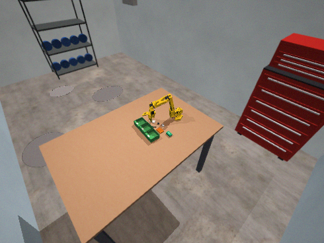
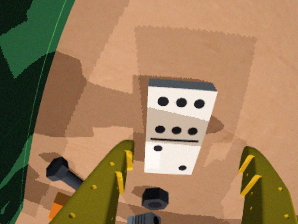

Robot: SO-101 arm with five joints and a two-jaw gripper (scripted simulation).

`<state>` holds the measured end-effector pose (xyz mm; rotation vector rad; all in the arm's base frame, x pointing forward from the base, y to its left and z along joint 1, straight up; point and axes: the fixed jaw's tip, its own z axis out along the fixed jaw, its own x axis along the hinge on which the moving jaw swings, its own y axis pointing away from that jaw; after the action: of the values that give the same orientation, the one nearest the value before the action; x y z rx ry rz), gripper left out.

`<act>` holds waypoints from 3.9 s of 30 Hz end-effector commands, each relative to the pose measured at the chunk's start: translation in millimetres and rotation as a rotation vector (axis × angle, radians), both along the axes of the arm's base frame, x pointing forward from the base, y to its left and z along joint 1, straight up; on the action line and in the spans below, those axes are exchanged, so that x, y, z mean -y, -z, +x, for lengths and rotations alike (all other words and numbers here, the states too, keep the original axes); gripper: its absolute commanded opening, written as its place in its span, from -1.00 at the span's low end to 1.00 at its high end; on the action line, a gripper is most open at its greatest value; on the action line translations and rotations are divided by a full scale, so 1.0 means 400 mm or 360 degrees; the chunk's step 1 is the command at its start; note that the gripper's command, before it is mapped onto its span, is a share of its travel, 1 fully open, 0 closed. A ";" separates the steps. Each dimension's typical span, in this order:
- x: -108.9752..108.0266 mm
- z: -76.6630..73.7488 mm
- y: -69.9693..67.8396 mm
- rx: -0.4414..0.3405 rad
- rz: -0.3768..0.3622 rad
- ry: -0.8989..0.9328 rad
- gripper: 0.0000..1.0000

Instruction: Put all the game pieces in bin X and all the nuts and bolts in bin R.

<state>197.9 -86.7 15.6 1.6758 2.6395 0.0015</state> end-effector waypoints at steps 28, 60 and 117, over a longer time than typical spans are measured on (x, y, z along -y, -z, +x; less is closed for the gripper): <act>0.007 0.002 0.016 0.0005 -0.0001 0.0026 -0.44; 0.007 0.002 0.016 0.0005 -0.0001 0.0026 -0.96; 0.012 -0.007 -0.095 0.0005 -0.0001 0.0026 -1.00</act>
<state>188.9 -85.4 36.1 1.7277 2.6874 -0.0117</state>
